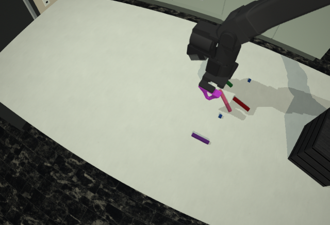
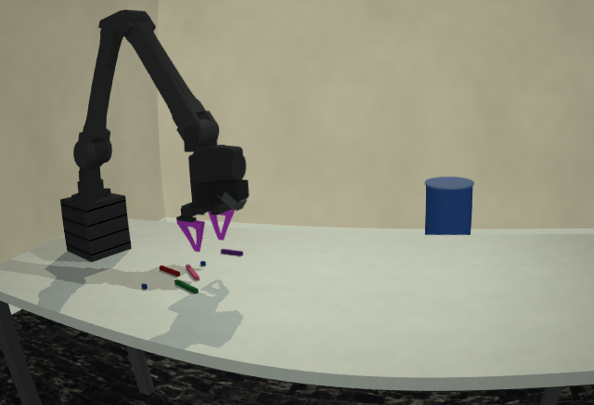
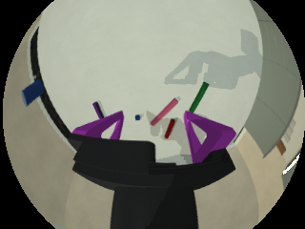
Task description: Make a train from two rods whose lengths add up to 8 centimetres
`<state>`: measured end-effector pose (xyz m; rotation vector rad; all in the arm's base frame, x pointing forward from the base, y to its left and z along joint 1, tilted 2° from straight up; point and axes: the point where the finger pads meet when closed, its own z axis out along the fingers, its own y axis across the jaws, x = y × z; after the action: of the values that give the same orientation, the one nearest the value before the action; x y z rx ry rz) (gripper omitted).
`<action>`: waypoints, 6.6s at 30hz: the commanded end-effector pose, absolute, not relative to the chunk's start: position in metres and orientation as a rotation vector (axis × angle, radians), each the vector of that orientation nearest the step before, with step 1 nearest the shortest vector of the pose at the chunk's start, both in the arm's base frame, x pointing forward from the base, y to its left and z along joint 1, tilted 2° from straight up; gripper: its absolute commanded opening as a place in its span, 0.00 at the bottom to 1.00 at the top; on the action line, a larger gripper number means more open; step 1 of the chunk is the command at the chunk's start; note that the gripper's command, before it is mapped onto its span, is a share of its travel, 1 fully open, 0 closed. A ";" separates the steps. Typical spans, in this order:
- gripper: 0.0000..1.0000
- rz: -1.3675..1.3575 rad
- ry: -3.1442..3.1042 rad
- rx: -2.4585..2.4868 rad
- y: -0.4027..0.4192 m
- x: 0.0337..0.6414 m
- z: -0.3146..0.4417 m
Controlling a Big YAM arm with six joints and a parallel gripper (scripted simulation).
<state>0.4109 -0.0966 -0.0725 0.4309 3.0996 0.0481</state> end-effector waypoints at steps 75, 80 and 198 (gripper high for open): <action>1.00 -0.002 2.514 -1.801 -0.038 0.472 -0.062; 1.00 -0.006 2.359 -2.002 -0.031 0.475 -0.062; 1.00 -0.019 2.568 -1.695 -0.038 0.460 -0.056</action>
<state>0.4542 -0.0323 -0.0685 -1.8725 2.4813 0.0203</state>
